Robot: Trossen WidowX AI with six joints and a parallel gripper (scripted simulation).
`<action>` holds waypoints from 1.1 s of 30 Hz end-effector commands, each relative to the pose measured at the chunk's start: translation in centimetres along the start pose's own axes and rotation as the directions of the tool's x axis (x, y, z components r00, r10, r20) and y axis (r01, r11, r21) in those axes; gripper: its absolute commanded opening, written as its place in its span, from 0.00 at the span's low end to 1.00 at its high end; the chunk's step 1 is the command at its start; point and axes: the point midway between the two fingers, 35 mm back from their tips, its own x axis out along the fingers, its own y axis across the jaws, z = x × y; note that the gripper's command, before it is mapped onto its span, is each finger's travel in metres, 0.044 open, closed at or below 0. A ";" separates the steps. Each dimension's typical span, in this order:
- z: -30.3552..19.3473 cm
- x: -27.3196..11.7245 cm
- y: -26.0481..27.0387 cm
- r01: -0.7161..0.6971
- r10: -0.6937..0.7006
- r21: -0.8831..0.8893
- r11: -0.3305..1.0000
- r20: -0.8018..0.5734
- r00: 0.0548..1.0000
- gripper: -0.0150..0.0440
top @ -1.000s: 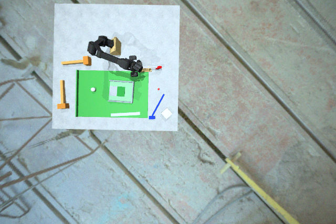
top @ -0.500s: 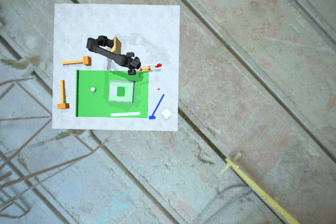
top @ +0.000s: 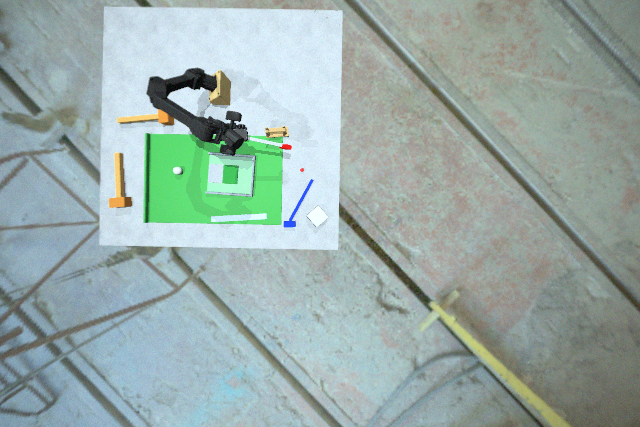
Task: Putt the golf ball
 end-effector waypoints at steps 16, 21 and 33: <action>-12.7 -1.5 -6.9 -0.007 -0.022 0.436 0.900 0.060 0.998 0.25; -16.2 -1.6 -7.8 -0.005 -0.038 0.548 0.836 0.066 0.997 0.25; -25.4 -1.4 -8.5 -0.001 -0.065 0.773 0.634 0.054 0.996 0.25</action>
